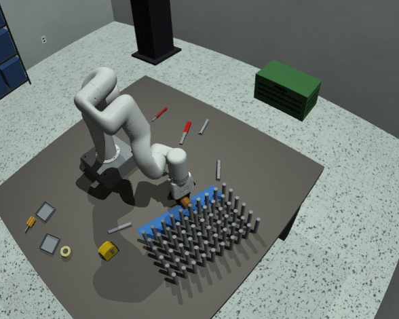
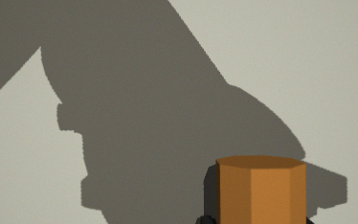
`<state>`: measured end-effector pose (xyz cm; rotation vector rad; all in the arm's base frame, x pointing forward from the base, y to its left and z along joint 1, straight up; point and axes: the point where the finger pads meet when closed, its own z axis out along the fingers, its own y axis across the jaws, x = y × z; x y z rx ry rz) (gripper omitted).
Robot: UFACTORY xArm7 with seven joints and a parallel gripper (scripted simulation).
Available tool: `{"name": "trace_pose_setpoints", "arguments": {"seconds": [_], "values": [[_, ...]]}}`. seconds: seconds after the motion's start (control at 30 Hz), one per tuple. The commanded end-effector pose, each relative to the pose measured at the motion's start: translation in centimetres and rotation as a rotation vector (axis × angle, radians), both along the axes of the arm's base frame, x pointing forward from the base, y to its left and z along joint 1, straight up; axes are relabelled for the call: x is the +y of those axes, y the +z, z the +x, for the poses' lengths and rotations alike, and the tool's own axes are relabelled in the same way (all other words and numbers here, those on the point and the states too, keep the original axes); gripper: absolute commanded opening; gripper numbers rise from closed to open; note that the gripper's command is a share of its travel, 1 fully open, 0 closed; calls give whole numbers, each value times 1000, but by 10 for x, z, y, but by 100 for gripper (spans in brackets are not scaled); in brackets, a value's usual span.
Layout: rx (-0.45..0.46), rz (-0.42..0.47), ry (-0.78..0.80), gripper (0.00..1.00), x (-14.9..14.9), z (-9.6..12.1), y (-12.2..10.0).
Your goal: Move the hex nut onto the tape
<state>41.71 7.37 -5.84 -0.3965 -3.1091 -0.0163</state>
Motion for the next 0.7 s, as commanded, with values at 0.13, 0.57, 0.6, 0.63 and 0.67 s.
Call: {"name": "trace_pose_setpoints", "arguments": {"seconds": [0.13,0.57,0.6,0.63,0.67], "values": [[-4,0,0,0,1,-2,1],[-4,0,0,0,5,-17,1],[-4,0,0,0,5,-17,1],[-4,0,0,0,6,-19,1],[-4,0,0,0,6,-21,1]]}}
